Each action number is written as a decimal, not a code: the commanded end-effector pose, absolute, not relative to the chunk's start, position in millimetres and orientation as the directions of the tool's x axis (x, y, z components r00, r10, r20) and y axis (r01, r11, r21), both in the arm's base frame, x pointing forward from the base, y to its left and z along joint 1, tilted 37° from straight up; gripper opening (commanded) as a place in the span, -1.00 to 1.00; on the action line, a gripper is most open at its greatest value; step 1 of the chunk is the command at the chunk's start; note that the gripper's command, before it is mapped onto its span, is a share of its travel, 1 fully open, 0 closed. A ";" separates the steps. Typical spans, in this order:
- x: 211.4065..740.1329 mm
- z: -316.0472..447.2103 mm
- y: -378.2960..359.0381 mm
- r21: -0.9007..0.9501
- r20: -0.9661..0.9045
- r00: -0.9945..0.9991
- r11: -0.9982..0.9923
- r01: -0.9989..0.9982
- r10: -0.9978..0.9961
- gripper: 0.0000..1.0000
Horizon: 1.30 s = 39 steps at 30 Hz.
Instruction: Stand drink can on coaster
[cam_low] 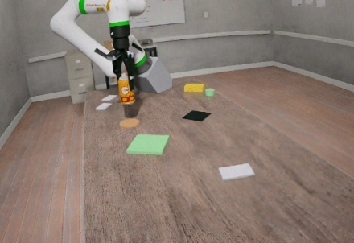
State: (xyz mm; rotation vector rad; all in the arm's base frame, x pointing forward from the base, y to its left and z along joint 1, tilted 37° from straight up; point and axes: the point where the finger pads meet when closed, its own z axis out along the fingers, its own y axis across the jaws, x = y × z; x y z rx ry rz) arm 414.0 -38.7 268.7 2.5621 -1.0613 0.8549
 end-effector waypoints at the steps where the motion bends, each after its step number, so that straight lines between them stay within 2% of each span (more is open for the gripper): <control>1: 412.0 270.2 -43.0 -0.004 0.601 0.565 -0.708 -0.706 -0.566 -0.80; 15: 411.8 269.1 -46.0 -0.004 0.601 0.564 -0.708 -0.706 -0.566 -0.80; 27: 446.6 204.5 -80.4 -0.004 0.601 0.564 -0.708 -0.706 -0.566 -0.80; 39: 450.0 197.6 -83.9 -0.003 0.601 0.565 -0.708 -0.706 -0.566 -0.80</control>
